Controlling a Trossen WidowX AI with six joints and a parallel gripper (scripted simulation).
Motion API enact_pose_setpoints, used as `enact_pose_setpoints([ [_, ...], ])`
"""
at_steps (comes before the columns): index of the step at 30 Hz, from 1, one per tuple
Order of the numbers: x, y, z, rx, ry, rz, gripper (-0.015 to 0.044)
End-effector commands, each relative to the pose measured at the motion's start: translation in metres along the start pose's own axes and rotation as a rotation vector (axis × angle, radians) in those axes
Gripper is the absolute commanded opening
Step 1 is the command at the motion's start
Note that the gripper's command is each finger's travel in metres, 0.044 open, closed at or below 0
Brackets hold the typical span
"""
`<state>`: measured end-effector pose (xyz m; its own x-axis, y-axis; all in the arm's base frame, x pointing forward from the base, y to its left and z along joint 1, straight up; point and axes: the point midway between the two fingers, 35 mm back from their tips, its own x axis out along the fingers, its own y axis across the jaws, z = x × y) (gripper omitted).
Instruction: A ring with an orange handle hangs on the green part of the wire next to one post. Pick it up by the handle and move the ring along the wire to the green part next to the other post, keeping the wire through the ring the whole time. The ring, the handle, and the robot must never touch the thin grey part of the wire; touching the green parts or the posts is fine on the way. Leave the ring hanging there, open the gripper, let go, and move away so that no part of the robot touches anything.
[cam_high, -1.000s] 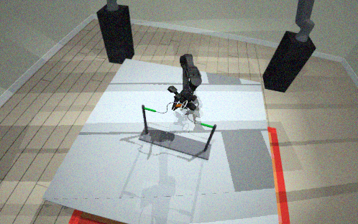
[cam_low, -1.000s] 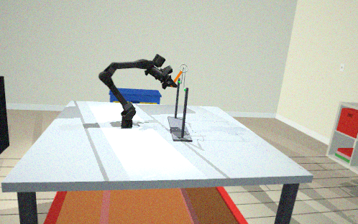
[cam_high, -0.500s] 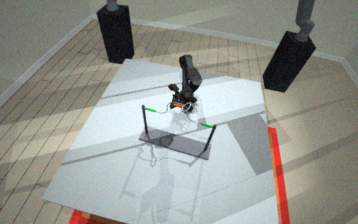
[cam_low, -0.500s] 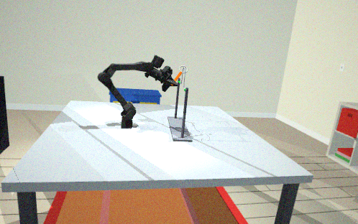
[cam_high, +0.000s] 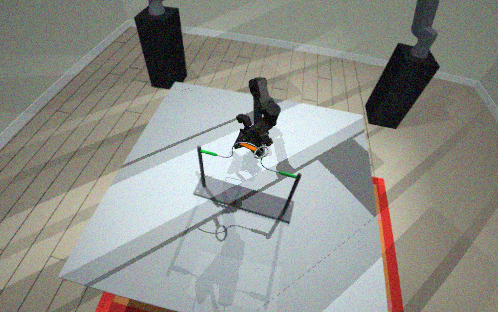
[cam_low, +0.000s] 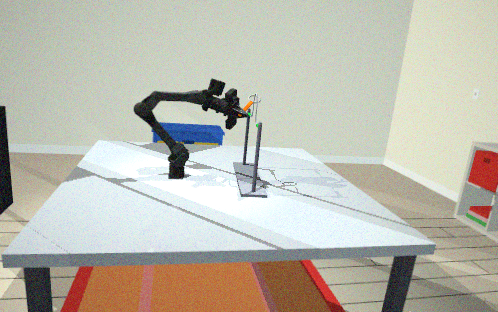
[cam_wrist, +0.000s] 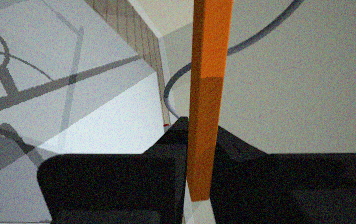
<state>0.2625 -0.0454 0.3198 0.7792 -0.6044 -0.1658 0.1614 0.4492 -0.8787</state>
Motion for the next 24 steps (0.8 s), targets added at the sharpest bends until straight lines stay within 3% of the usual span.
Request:
enact_pose_setpoints([
  [1,0.000,-0.005,-0.001,-0.066,-0.004,-0.047,-0.0150],
  [24,0.000,-0.022,0.002,-0.374,-0.044,-0.248,-0.0150],
])
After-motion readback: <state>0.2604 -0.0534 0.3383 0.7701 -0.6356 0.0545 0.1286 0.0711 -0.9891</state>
